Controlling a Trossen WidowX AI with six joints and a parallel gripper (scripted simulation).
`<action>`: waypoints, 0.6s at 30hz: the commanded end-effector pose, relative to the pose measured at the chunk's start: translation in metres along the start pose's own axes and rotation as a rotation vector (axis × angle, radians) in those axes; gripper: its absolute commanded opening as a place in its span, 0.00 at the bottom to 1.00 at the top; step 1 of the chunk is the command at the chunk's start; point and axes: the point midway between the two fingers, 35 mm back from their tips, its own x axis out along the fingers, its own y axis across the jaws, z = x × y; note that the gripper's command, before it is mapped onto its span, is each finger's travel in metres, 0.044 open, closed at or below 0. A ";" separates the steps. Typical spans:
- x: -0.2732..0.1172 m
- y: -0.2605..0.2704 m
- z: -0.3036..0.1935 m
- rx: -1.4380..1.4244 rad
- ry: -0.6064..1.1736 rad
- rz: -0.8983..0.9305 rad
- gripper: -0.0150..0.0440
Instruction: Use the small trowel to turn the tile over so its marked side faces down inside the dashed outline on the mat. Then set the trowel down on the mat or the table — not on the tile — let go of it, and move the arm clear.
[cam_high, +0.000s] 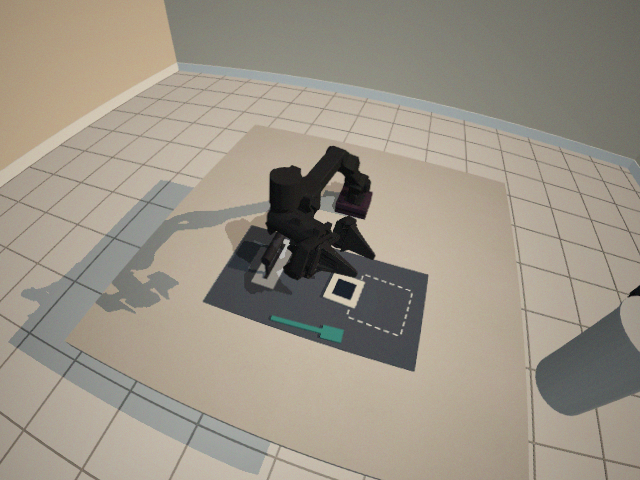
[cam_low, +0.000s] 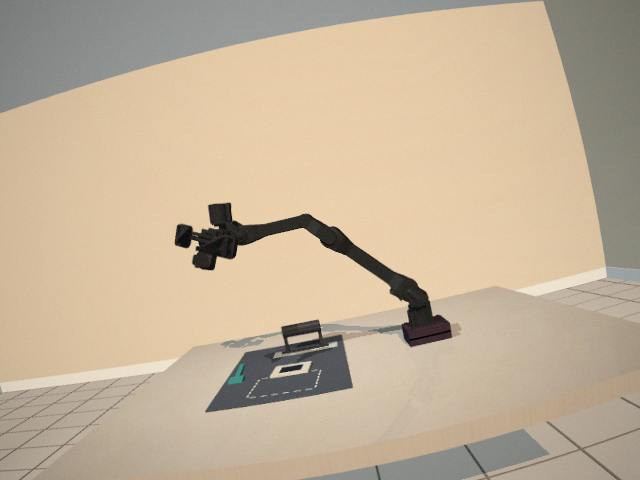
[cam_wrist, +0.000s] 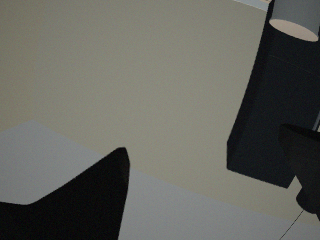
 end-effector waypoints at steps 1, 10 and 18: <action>0.000 0.000 0.000 0.000 0.000 0.000 0.89; 0.000 0.000 0.000 0.000 0.000 -0.001 0.49; 0.000 0.000 0.000 0.000 0.000 -0.001 0.42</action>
